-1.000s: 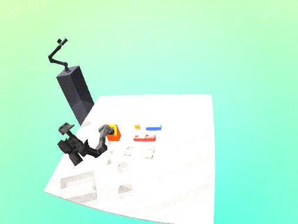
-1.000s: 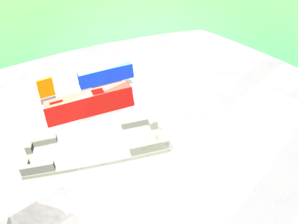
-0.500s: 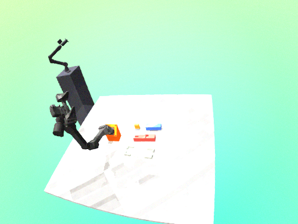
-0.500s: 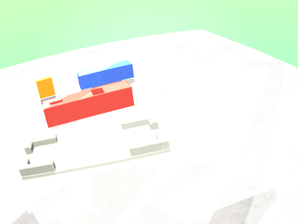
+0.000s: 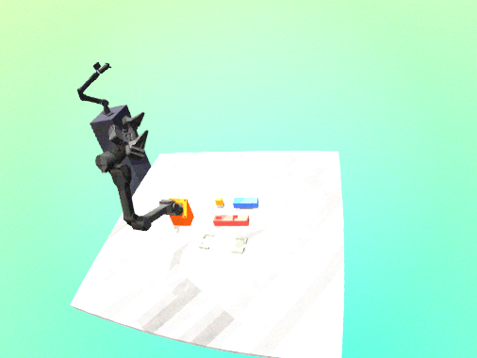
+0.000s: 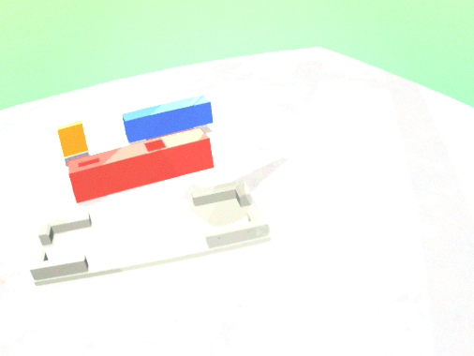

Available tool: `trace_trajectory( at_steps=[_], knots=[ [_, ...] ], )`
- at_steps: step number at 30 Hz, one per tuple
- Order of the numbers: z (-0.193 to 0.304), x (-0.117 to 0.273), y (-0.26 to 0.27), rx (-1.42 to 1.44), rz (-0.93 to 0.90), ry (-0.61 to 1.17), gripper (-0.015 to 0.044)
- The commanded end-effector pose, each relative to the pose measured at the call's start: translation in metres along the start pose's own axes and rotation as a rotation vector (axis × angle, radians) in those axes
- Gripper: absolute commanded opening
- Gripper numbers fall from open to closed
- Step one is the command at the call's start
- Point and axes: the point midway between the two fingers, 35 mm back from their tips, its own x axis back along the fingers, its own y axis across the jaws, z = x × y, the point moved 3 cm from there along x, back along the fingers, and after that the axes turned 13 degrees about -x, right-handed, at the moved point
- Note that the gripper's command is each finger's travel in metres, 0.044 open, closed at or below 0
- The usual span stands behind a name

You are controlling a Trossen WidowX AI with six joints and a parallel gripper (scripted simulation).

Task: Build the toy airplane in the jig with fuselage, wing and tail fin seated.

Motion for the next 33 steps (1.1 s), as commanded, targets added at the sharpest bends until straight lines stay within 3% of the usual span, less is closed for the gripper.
trace_trajectory(
  at_steps=[1, 9, 19, 26, 33],
  knots=[
    [0.036, -0.022, 0.008, 0.066, 0.029, 0.084, 0.044],
    [0.116, -0.06, 0.011, 0.149, 0.086, 0.279, 0.044],
    [0.268, -0.089, -0.023, 0.183, 0.222, 0.68, 0.044],
    [0.371, -0.073, -0.073, 0.197, 0.389, 1.001, 0.044],
    [0.455, -0.024, -0.129, 0.179, 0.606, 1.339, 0.044]
  ],
)
